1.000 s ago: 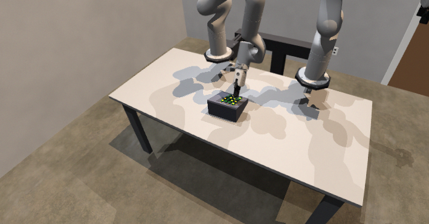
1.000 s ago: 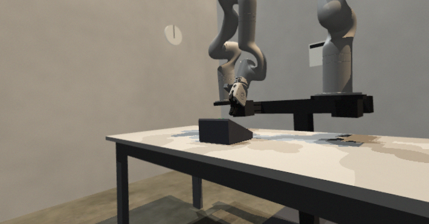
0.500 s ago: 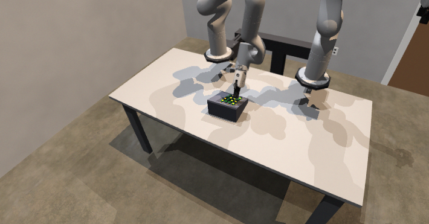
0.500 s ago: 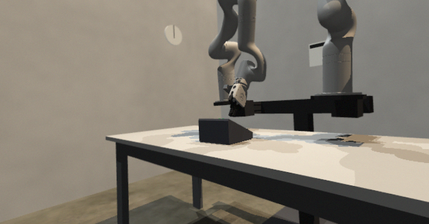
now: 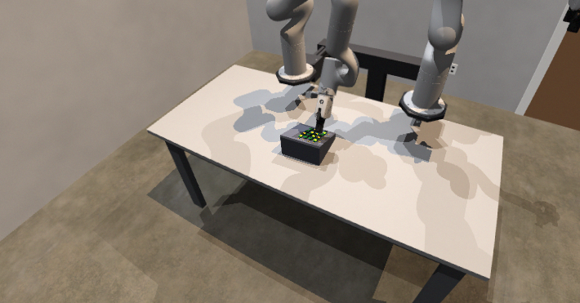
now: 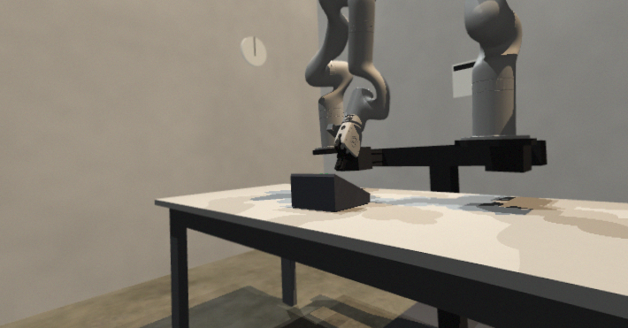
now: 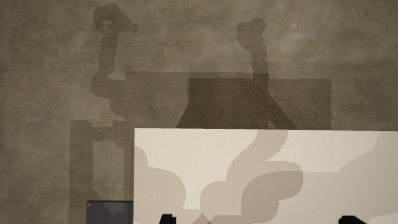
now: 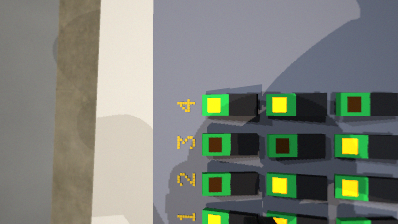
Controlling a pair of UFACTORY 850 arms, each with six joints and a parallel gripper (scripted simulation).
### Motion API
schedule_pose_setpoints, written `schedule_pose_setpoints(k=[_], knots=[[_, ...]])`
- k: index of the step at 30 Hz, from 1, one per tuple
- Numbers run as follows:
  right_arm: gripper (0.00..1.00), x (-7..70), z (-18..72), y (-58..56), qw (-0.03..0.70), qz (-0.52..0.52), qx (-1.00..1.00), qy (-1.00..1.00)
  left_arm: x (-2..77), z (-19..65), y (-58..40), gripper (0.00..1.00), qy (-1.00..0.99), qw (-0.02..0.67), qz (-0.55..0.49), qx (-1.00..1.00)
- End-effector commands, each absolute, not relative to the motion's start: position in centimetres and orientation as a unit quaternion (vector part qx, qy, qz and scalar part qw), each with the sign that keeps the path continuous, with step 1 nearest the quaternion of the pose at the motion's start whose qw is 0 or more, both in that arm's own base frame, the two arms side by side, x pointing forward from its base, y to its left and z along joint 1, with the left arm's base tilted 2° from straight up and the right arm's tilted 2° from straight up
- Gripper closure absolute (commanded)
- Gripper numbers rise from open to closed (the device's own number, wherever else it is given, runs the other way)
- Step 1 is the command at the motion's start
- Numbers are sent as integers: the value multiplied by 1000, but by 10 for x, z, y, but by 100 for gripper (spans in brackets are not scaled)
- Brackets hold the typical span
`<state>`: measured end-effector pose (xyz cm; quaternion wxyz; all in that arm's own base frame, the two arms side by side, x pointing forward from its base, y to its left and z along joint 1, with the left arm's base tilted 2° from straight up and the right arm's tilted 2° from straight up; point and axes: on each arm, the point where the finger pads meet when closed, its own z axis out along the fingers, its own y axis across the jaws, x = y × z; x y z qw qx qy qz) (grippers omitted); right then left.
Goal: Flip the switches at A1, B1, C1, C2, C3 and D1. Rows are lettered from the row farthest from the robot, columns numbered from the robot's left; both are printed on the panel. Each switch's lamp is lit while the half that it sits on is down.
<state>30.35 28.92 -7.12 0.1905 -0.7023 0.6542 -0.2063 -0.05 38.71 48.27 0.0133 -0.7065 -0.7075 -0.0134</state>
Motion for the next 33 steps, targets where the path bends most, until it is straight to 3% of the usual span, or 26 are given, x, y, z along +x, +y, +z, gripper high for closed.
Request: schedule_pose_setpoints(k=[1, 33], knots=[[100, 304, -71, 290, 191, -206, -702, 654, -1, 483, 387, 0, -707, 14, -14, -706], [100, 318, -93, 290, 191, -206, -702, 654, -1, 483, 387, 0, -707, 14, -14, -706]])
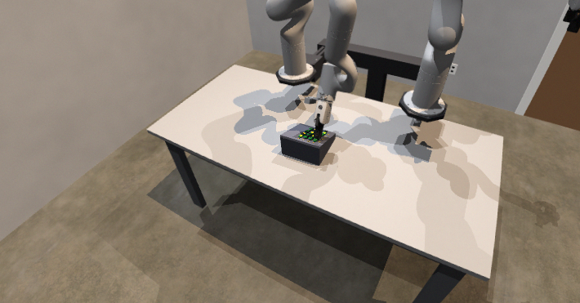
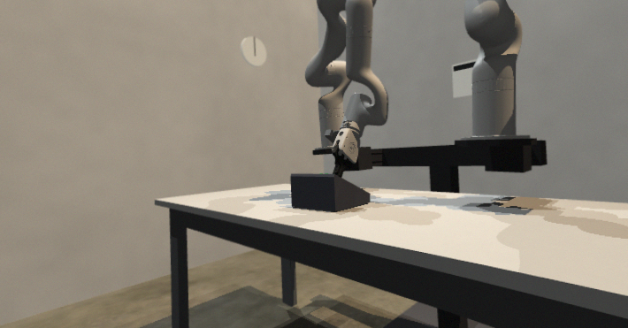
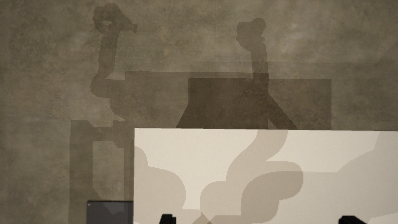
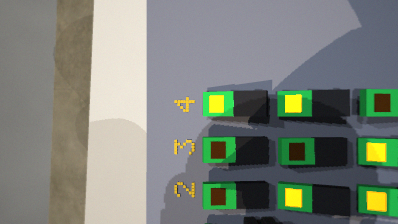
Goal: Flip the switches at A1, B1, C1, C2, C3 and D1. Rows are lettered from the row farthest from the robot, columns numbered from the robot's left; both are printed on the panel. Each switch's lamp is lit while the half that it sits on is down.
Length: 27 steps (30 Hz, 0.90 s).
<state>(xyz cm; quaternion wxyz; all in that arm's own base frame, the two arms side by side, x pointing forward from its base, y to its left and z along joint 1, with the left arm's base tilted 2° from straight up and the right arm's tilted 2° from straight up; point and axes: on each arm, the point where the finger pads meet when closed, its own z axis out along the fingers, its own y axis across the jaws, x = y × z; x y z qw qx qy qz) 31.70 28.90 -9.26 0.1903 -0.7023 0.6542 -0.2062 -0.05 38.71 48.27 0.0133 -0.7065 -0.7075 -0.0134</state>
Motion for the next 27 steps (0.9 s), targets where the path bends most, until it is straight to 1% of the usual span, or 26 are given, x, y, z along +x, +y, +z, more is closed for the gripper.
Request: schedule_pose_setpoints(k=[1, 27], knots=[[100, 318, -93, 290, 191, -206, -702, 654, -1, 483, 387, 0, -707, 14, -14, -706], [100, 318, -93, 290, 191, -206, -702, 654, -1, 483, 387, 0, -707, 14, -14, -706]])
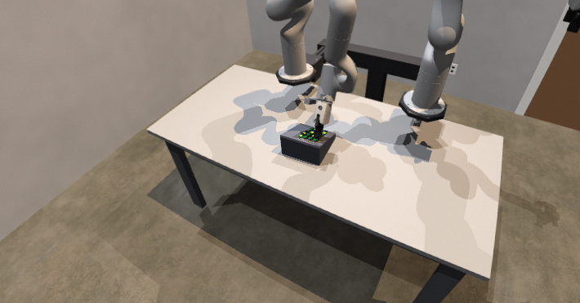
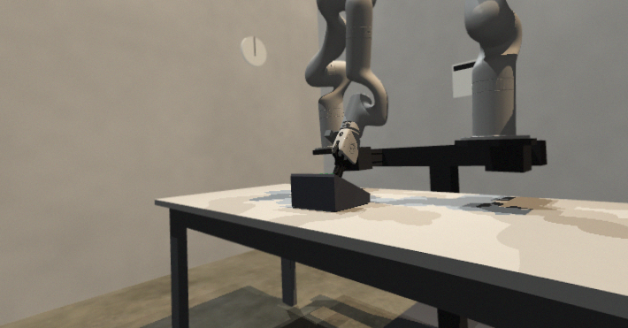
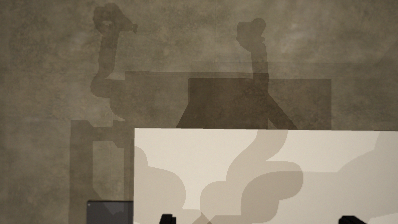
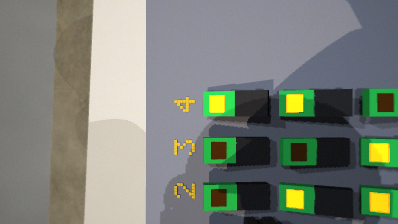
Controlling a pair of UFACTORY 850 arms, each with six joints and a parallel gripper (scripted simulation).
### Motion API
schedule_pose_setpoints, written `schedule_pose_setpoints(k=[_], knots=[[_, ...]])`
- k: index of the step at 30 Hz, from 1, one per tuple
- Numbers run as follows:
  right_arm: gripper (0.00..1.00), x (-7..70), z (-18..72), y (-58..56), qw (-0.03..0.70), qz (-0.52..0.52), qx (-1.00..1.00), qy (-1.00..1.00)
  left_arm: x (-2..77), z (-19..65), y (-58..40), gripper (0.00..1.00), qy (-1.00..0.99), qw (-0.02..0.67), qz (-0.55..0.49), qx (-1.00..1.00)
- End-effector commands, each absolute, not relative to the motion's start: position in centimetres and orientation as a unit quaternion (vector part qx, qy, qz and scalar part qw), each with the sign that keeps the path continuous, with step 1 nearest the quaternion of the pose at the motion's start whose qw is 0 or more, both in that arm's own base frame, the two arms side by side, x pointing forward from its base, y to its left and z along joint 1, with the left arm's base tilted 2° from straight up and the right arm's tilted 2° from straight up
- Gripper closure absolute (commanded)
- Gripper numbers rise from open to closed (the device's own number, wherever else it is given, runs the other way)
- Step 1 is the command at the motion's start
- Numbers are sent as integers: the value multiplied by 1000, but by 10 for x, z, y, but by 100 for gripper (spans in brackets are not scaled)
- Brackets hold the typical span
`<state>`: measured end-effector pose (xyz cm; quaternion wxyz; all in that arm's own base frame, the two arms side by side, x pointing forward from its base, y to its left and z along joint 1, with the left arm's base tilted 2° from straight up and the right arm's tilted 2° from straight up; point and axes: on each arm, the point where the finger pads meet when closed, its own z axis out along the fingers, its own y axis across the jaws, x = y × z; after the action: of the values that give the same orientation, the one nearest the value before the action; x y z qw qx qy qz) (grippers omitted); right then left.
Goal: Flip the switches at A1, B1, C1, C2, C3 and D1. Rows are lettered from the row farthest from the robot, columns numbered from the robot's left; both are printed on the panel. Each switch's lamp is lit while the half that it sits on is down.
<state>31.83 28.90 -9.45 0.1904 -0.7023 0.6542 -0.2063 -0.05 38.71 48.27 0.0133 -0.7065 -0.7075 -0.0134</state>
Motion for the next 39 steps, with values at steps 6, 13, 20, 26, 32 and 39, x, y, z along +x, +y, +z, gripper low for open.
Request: schedule_pose_setpoints(k=[6, 13, 20, 26, 32, 39], knots=[[100, 312, -83, 290, 191, -206, -702, 654, -1, 483, 387, 0, -707, 14, -14, -706], [100, 304, -71, 290, 191, -206, -702, 654, -1, 483, 387, 0, -707, 14, -14, -706], [100, 304, -71, 290, 191, -206, -702, 654, -1, 483, 387, 0, -707, 14, -14, -706], [100, 304, -71, 290, 191, -206, -702, 654, -1, 483, 387, 0, -707, 14, -14, -706], [100, 275, -83, 288, 191, -206, -702, 654, -1, 483, 387, 0, -707, 14, -14, -706], [100, 267, -87, 287, 191, -206, -702, 654, -1, 483, 387, 0, -707, 14, -14, -706]])
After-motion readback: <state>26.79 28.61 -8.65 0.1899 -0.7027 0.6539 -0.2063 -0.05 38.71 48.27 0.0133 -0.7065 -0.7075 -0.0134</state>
